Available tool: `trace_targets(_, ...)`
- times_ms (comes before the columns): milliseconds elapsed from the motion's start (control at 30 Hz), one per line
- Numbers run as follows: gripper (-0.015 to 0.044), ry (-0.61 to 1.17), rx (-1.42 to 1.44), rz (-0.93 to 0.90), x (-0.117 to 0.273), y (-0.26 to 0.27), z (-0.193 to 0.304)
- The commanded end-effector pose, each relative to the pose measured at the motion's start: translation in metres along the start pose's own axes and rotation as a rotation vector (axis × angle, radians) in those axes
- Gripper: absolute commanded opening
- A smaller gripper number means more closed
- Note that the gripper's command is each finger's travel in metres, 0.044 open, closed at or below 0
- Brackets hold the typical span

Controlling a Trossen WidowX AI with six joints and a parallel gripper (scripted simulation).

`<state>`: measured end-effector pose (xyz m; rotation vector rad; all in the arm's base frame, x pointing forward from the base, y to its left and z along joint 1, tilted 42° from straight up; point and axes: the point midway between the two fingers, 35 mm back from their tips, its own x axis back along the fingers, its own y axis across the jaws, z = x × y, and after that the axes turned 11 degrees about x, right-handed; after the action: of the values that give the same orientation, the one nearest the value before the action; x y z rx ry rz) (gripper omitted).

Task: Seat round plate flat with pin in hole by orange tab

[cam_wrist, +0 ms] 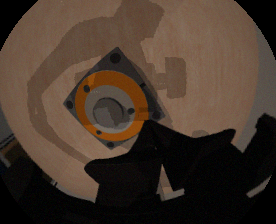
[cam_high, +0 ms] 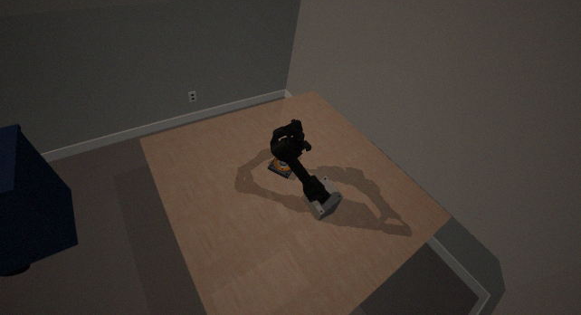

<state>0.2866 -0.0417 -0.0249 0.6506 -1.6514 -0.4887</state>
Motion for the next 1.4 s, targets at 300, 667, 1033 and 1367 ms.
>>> trace_targets(300, 0.0000, 0.003, -0.004, -0.006, -0.002, -0.005, -0.014)
trace_targets(667, 0.0000, 0.002, -0.004, -0.006, -0.002, -0.006, -0.022)
trace_targets(1033, 0.0000, 0.002, -0.004, -0.006, -0.002, -0.006, -0.028)
trace_targets(1367, 0.0000, 0.003, -0.004, -0.005, 0.042, -0.006, -0.029)
